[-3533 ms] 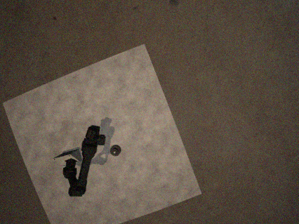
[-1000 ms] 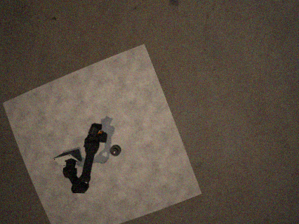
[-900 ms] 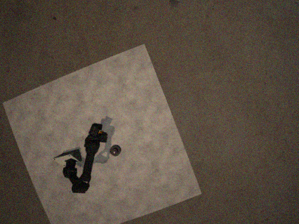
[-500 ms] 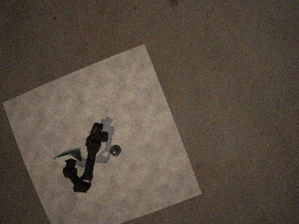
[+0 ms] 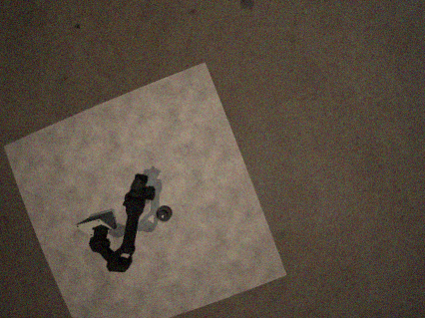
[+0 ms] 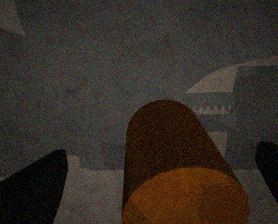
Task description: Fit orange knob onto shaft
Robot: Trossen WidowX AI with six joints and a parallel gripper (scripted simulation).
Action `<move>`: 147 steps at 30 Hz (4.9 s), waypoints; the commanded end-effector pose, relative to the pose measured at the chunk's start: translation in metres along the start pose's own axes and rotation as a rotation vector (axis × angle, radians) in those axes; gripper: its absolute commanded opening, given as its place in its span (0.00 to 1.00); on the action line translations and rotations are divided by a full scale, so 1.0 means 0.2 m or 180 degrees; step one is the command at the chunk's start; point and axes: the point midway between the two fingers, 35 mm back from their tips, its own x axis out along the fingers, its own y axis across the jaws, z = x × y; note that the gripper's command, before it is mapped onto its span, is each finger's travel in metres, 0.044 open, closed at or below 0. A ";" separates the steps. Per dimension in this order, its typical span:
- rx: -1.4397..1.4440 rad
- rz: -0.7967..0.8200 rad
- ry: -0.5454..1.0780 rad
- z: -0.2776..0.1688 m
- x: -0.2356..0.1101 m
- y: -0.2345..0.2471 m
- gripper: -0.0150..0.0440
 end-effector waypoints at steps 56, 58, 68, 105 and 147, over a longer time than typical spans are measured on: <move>-0.0025 -0.0005 0.0005 0.03 -0.42 0.05 0.25; -0.0026 -0.0004 0.0004 0.03 -0.45 0.05 0.25; -0.0021 -0.0016 0.0005 0.03 -0.61 0.05 0.25; -0.0035 0.0028 0.0012 0.43 -0.50 -0.27 0.25; -0.1230 -0.0046 -0.0002 0.66 -0.37 -0.59 0.25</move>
